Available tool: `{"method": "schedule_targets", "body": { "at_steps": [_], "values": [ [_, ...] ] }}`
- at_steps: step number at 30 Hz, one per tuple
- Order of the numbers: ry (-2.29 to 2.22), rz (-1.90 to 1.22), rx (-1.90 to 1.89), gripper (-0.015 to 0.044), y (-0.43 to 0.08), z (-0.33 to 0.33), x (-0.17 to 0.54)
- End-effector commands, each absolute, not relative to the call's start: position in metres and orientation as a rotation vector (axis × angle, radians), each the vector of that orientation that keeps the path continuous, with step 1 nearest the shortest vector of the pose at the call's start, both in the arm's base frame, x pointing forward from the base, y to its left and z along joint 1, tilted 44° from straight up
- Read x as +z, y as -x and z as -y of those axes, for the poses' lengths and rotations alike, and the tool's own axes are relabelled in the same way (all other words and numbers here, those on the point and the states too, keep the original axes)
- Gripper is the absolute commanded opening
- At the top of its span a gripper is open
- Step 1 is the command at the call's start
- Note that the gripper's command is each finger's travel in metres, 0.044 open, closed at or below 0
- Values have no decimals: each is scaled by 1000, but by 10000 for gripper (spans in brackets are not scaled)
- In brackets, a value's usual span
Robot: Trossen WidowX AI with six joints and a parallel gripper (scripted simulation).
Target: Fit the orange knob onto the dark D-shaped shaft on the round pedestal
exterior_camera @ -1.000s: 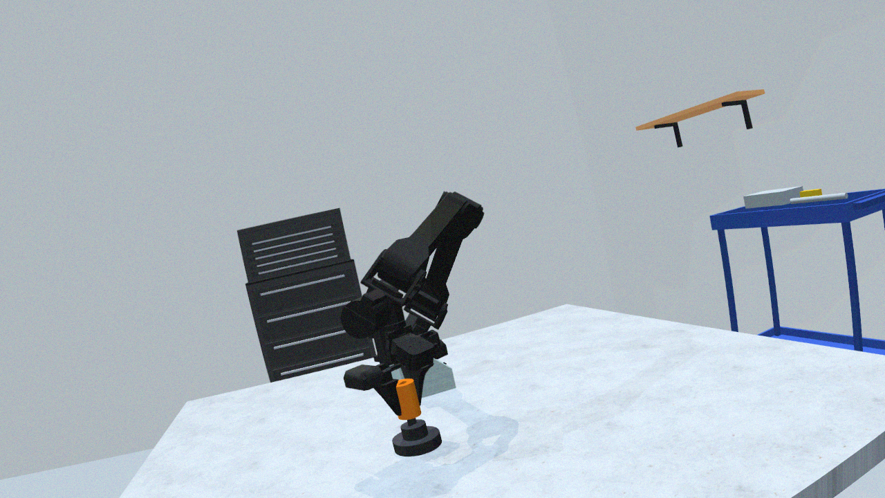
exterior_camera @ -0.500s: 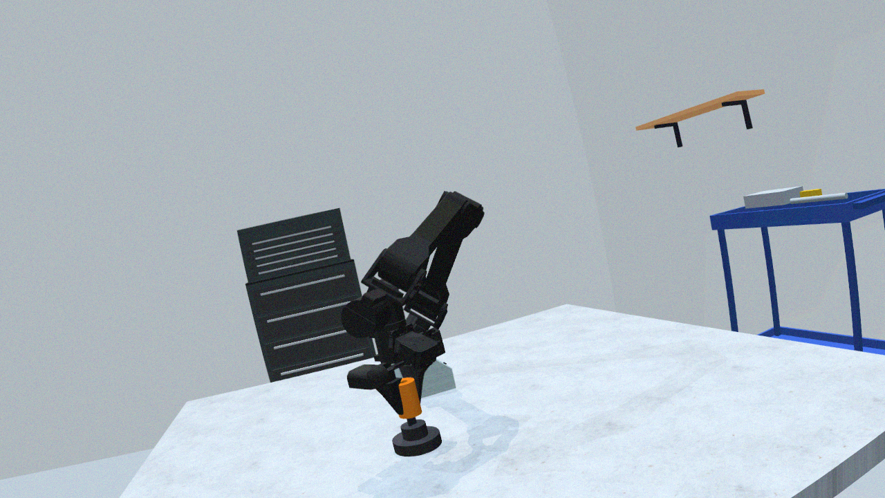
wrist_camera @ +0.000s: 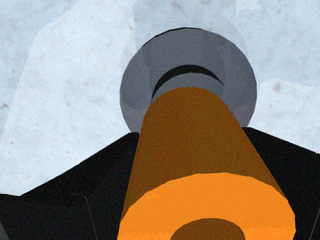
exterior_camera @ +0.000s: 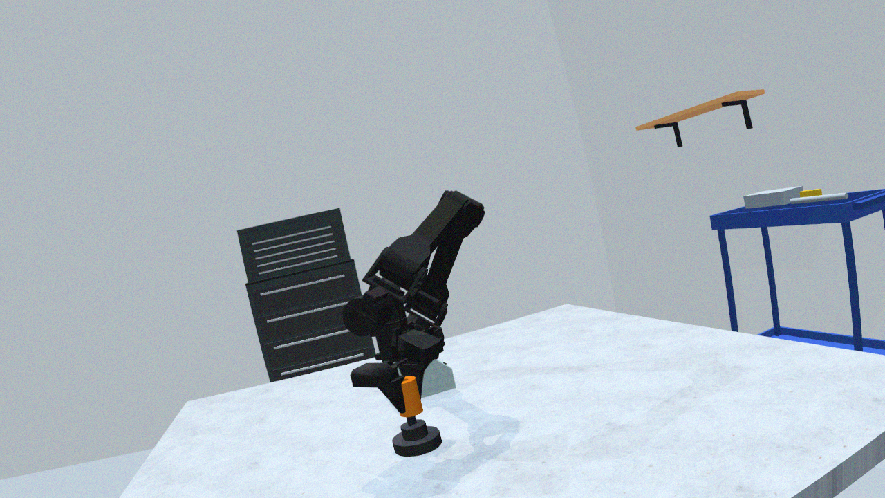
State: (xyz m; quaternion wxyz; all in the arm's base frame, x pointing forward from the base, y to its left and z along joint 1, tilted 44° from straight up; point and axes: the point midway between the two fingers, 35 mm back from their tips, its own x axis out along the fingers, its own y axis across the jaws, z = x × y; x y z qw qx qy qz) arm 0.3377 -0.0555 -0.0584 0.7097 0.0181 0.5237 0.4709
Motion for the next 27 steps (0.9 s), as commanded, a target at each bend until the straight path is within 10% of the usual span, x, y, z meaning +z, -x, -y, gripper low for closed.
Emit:
{"method": "schedule_targets", "body": {
  "at_steps": [1, 27],
  "values": [
    [-34, -1152, 1045, 0, -341, 57, -59],
    [-13, -1138, 1060, 0, -340, 58, -58]
  ]
}}
